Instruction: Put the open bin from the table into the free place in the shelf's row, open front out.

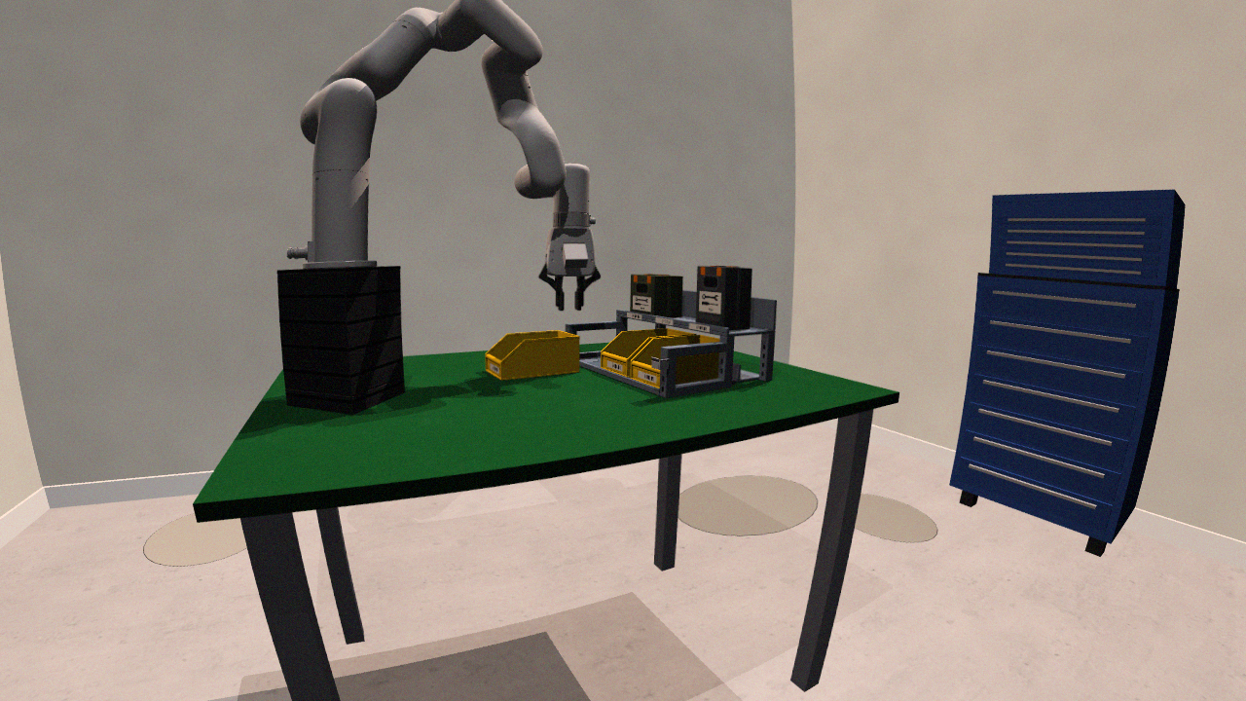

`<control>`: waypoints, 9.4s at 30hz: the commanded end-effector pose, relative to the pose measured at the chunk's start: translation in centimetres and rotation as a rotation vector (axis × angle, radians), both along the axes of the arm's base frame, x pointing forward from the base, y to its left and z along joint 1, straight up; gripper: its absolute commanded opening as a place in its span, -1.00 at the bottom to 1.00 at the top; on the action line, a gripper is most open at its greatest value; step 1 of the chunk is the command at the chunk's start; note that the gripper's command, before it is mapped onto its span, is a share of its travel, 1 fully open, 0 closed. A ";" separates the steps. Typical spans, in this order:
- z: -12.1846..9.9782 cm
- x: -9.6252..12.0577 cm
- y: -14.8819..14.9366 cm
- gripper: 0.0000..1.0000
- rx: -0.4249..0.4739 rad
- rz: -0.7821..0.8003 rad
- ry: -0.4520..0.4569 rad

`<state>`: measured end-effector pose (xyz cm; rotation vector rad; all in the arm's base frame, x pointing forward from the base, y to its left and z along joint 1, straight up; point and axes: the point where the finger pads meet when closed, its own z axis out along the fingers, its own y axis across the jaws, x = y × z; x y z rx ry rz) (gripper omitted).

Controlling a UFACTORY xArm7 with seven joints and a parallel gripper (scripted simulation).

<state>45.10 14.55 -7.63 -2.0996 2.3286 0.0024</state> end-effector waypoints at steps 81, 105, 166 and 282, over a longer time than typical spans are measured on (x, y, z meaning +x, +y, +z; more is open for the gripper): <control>-1.8 -0.3 -0.3 -0.35 0.001 0.265 -0.006; -3.8 -0.2 -0.3 -0.35 0.001 0.265 -0.006; -6.8 -0.2 -0.2 -0.35 0.000 0.265 -0.006; -4.9 -0.2 -0.2 -1.00 0.000 0.265 -0.006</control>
